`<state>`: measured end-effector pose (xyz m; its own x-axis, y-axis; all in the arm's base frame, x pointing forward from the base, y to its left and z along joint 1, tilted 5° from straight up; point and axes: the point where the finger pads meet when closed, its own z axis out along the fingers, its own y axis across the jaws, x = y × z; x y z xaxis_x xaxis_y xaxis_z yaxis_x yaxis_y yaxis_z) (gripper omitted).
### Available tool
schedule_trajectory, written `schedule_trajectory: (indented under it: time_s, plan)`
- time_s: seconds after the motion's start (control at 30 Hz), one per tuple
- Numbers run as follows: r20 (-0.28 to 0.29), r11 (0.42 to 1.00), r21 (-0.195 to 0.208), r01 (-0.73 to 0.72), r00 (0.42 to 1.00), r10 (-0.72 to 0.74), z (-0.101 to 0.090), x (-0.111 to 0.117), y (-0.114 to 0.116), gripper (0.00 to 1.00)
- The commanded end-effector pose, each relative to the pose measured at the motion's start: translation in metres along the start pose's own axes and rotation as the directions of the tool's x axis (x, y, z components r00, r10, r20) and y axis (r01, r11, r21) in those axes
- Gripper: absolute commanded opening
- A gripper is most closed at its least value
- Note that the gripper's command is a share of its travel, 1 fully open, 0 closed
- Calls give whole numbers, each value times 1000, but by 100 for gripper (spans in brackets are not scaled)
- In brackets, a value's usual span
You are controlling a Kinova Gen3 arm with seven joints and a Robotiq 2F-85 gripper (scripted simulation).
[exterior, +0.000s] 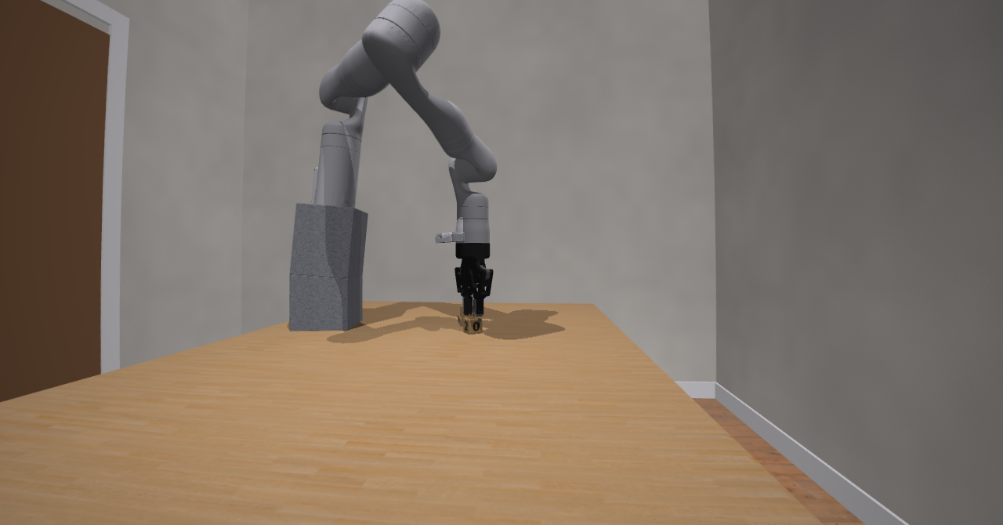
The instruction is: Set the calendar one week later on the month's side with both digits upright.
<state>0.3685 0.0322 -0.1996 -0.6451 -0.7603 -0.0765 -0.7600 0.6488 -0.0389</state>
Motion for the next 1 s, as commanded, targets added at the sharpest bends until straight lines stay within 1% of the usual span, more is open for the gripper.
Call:
schedule_trajectory:
  time_s: [0.0,0.13,0.53,0.97]
  plan:
    - [0,1000,-1,-1,1000,1,3,0,0,48]
    - [0,1000,-1,-1,1000,1,6,0,0,48]
    - [0,1000,-1,-1,1000,1,26,0,0,48]
    - [0,1000,-1,-1,1000,1,27,0,0,48]
